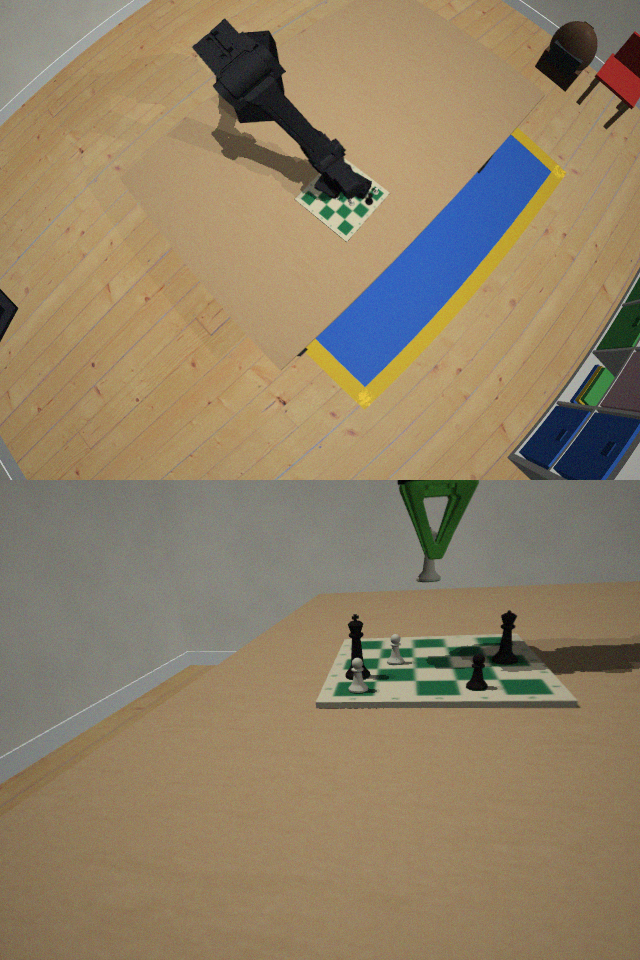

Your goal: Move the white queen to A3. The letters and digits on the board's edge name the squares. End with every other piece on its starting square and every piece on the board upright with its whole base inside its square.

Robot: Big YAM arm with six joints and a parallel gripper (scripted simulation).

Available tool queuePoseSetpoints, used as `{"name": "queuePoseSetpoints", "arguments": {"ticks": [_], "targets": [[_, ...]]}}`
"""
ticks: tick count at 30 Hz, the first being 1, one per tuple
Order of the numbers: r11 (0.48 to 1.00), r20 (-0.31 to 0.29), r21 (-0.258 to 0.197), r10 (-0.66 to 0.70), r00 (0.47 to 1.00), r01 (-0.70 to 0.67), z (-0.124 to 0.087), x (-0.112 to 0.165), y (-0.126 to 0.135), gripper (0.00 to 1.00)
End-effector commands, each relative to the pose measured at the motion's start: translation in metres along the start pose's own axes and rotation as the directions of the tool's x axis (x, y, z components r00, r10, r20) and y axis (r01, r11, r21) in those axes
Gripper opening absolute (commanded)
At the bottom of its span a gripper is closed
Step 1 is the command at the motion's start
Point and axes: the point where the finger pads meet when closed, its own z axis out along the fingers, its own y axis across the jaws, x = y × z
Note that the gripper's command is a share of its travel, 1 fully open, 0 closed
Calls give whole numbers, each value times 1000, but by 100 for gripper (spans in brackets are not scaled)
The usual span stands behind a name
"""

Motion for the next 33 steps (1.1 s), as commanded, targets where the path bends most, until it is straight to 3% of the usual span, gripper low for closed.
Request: {"name": "queuePoseSetpoints", "arguments": {"ticks": [1, 4, 5, 14, 22, 26, 27, 33], "targets": [[1000, 8, -4, 10, 1000, -10, -24, -4, 3, 0], [1000, 3, -1, 20, 1000, -20, -29, -2, -1, 0], [1000, -34, -12, 16, 999, -17, -16, 11, 3, 0], [1000, -5, -2, 24, 1000, -24, -22, 1, -3, 0], [982, 21, 9, 190, 982, -190, -30, -3, -49, 0], [983, -11, 0, 182, 983, -182, -19, 6, -42, 0], [988, -15, -14, 154, 988, -154, -20, 6, -26, 0], [985, -21, -4, 174, 985, -174, -18, 12, -36, 0]]}}
